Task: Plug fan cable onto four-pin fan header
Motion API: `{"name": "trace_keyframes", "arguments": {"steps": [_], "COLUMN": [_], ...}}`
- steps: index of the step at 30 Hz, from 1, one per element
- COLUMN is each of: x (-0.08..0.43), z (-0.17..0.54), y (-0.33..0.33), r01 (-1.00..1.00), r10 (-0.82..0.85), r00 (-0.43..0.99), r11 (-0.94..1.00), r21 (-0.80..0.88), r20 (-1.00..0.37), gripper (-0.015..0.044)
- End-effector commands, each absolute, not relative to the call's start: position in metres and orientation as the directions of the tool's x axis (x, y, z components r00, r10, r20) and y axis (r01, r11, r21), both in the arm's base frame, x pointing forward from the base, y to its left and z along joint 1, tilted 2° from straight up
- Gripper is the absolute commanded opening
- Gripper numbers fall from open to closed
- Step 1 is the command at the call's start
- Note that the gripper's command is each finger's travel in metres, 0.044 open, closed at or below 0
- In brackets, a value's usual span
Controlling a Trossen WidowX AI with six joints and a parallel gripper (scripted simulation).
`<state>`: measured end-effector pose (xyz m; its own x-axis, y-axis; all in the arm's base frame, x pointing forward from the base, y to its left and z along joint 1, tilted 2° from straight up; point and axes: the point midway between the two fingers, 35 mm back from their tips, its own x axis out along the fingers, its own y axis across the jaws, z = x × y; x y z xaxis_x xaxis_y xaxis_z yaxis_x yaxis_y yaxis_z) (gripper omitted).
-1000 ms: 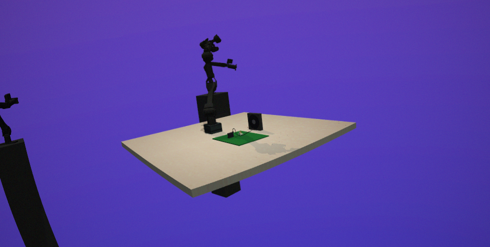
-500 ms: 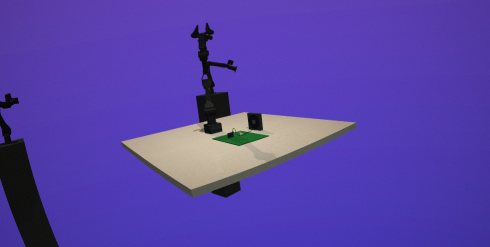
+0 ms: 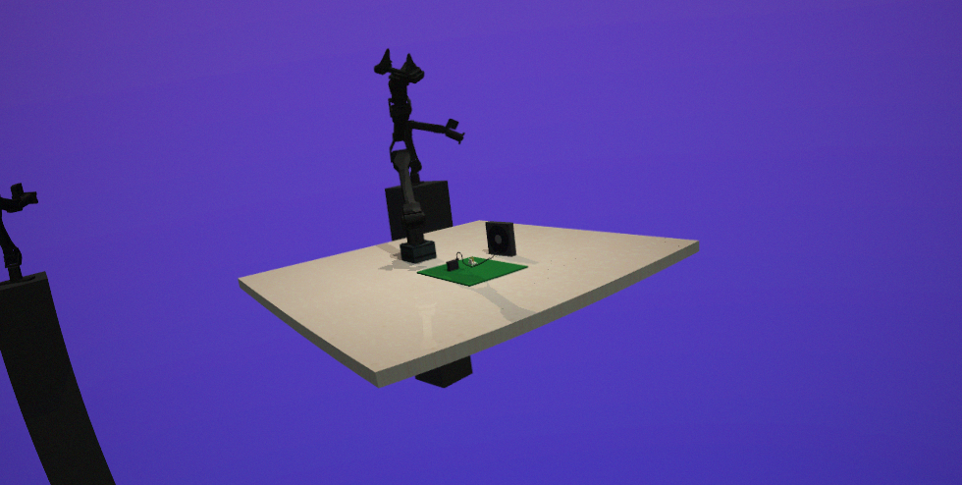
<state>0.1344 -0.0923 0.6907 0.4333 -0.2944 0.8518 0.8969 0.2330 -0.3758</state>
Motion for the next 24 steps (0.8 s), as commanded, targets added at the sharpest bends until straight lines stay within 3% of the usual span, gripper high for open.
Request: {"name": "trace_keyframes", "arguments": {"steps": [1,13,19,24], "x": [0.193,0.318,0.356,0.37], "z": [0.65,0.504,0.412,0.329], "y": [-0.123,-0.153,-0.15,-0.136], "r01": [0.811,0.383,0.071,-0.235], "r10": [-0.387,-0.465,-0.447,-0.403], "r00": [0.584,0.864,0.885,0.819], "r11": [0.259,0.358,0.403,0.414], "r21": [-0.524,-0.851,-0.912,-0.879], "r20": [0.713,0.193,-0.129,-0.409], "gripper": [0.044,0.044,0.044,0.044]}}
